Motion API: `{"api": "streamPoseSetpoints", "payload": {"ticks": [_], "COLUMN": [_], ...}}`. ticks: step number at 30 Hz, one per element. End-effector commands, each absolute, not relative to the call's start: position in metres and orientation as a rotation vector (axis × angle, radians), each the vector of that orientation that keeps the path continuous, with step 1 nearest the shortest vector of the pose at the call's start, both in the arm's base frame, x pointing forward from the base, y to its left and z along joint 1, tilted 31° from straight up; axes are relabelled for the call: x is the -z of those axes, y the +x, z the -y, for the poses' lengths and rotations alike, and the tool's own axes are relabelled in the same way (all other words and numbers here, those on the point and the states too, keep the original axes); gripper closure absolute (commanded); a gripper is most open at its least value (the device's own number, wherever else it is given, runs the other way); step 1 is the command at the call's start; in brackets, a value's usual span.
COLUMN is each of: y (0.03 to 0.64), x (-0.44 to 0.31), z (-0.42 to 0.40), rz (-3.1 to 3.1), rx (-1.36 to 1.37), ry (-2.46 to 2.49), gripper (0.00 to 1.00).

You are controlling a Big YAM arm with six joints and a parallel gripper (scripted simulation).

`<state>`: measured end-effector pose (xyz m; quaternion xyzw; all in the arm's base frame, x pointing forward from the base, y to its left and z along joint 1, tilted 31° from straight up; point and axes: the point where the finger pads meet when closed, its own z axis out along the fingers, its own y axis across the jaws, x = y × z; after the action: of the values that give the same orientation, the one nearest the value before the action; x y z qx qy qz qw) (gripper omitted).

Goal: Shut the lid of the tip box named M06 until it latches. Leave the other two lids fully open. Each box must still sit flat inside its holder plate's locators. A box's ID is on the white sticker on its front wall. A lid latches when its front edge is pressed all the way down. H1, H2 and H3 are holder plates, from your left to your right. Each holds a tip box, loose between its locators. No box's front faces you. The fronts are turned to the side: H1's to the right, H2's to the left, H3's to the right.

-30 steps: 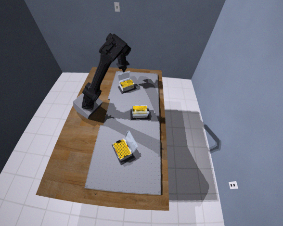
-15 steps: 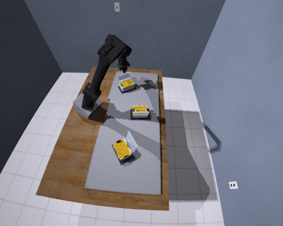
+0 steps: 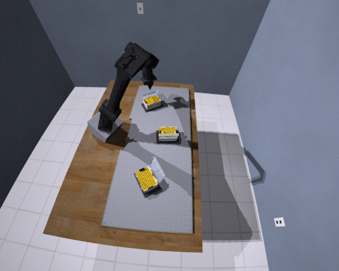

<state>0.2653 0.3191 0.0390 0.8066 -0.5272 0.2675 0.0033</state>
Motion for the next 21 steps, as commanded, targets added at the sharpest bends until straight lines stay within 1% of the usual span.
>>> {"api": "streamPoseSetpoints", "payload": {"ticks": [1,7,21], "y": [0.269,0.262,0.263], "x": [-0.047,-0.036,-0.04], "z": [-0.307,-0.308,-0.308], "rz": [1.642,1.592,1.603], "rx": [-0.843,-0.839,-0.84], "ry": [2.523,2.527,2.531], "gripper": [1.0,1.0,1.0]}}
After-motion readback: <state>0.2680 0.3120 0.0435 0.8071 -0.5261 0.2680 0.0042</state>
